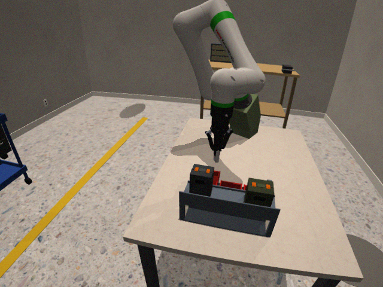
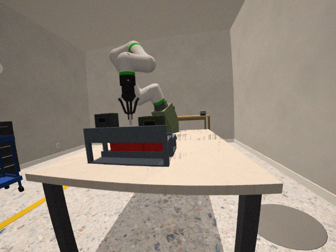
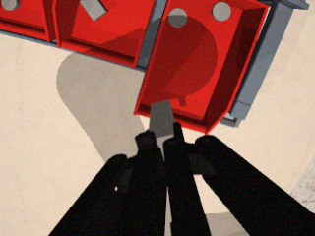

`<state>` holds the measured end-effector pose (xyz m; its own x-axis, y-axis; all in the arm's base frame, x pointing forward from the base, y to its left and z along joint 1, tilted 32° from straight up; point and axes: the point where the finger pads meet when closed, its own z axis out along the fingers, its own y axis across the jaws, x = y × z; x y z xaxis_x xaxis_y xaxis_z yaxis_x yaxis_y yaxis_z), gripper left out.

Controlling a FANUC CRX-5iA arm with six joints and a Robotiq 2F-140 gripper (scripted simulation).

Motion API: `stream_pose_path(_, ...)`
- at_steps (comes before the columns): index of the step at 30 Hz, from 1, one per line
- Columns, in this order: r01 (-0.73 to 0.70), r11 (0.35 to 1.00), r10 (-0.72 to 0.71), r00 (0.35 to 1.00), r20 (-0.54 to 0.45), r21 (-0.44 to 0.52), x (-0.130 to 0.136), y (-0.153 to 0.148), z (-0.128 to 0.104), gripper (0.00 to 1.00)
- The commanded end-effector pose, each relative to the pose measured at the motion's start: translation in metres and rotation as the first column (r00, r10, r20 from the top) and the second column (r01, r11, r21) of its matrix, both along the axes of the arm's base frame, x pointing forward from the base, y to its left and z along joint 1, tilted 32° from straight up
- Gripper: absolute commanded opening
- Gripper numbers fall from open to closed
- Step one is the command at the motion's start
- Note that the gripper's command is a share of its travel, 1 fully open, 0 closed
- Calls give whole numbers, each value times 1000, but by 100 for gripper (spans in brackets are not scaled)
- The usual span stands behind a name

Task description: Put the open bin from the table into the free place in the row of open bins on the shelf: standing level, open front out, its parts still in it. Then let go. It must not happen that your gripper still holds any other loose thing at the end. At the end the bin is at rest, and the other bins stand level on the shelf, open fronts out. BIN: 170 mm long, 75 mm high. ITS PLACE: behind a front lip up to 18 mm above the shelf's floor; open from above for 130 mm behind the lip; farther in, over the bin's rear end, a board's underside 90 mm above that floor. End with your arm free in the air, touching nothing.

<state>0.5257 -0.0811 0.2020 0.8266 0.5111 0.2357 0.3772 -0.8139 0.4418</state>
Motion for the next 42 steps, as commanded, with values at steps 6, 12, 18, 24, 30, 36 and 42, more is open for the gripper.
stream_pose_path(6,-312,942,301,949,-96,-122,-22,-12,-14,0)
stream_pose_path(12,-481,856,454,874,-170,-187,-36,-19,-24,0)
stream_pose_path(18,-610,758,564,790,-240,-230,-47,-25,-33,0)
stream_pose_path(24,-754,600,675,657,-337,-267,-62,-31,-45,0)
stream_pose_path(30,-792,545,702,610,-368,-274,-67,-33,-49,0)
stream_pose_path(36,-792,545,702,610,-368,-274,-67,-33,-49,0)
stream_pose_path(42,-792,545,702,610,-368,-274,-67,-33,-49,0)
